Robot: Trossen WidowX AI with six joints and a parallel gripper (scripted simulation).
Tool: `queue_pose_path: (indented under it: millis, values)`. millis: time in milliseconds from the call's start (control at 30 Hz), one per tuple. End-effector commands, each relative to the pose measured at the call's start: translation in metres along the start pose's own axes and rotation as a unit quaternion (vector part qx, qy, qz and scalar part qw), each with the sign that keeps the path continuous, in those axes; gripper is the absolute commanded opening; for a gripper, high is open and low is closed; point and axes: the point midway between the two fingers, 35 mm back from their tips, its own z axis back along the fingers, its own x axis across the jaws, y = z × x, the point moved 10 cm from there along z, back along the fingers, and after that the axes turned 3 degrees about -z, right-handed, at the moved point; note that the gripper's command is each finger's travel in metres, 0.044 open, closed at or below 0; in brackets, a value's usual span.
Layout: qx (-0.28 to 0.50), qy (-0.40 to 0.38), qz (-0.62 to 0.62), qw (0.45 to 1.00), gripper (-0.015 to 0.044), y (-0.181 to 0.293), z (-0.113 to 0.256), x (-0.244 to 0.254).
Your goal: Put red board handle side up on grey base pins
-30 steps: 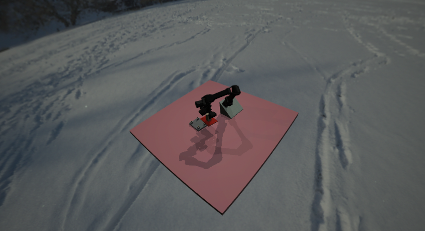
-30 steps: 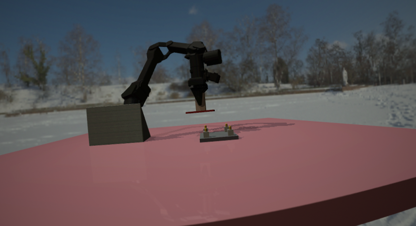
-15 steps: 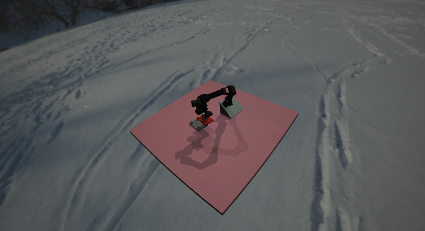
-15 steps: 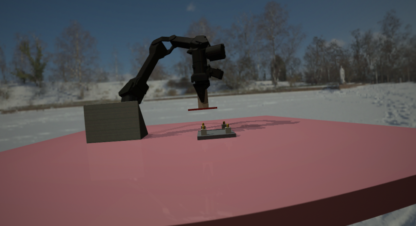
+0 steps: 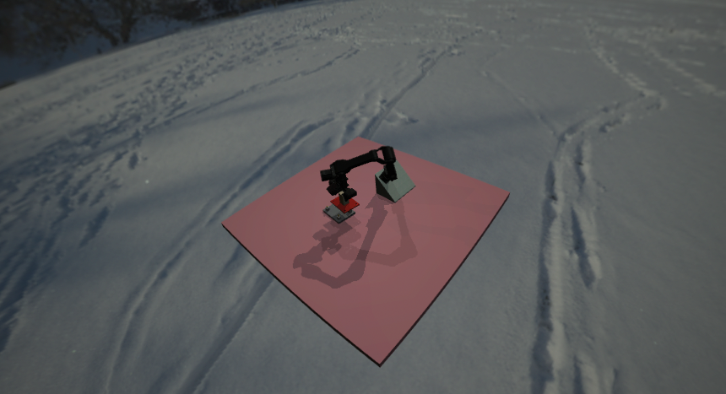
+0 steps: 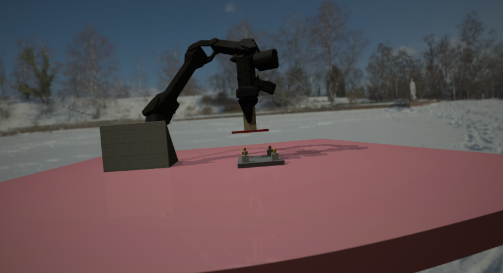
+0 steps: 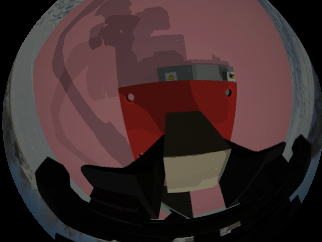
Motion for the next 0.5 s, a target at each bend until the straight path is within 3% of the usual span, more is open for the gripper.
queue_pose_path:
  millis: [0, 467]
  values:
    - [0.002, 0.002, 0.004, 1.000, 0.0000, -0.004, -0.001, -0.009]
    - [0.001, -0.003, 0.019, 1.000, 0.0000, -0.019, -0.005, -0.042]
